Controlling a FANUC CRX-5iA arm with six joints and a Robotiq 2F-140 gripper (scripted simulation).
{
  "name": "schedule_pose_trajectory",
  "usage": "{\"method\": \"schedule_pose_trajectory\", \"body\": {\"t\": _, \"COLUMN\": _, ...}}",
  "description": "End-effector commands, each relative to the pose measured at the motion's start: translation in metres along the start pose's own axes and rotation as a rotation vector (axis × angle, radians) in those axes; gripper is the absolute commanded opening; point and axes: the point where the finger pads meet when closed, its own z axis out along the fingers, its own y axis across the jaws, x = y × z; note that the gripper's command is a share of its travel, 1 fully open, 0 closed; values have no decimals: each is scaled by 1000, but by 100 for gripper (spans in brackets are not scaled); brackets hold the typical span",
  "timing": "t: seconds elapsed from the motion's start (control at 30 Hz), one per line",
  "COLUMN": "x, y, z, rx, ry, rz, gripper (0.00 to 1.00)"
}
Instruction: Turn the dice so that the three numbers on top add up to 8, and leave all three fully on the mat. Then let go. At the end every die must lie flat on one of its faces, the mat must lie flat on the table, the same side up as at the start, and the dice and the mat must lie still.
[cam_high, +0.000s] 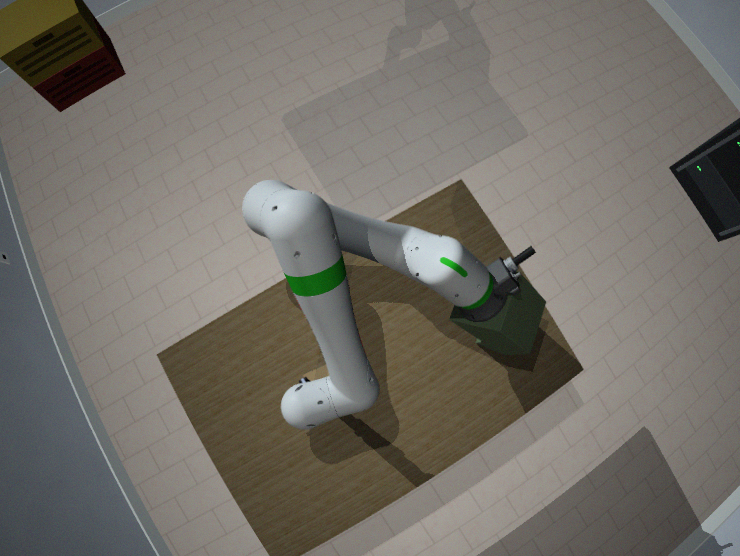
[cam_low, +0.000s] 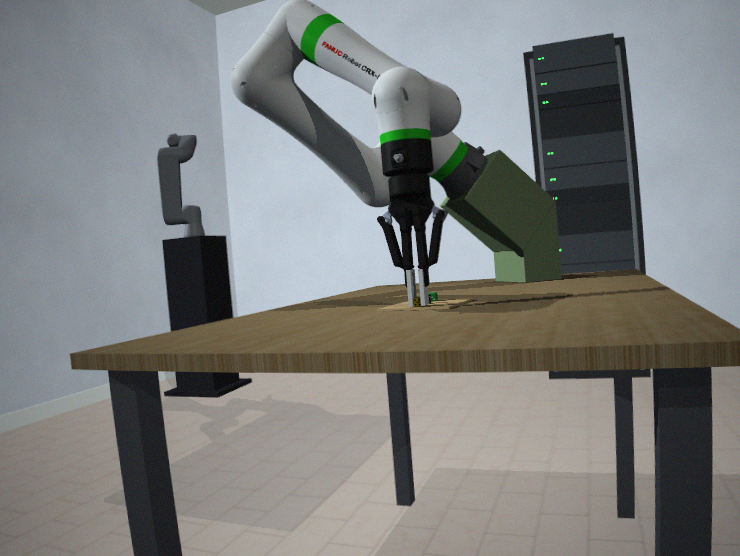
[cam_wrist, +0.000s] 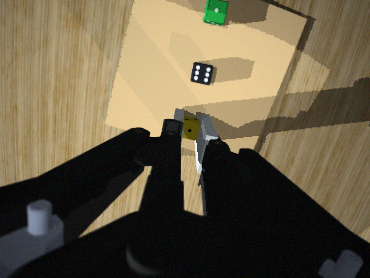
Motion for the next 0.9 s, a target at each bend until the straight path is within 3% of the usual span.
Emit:
{"method": "schedule_pose_trajectory", "body": {"t": 0.0, "x": 0, "y": 0, "z": 0, "rx": 0, "ry": 0, "rz": 0, "gripper": 7}}
{"method": "schedule_pose_trajectory", "body": {"t": 0.87, "x": 0, "y": 0, "z": 0, "rx": 0, "ry": 0, "rz": 0, "gripper": 9}}
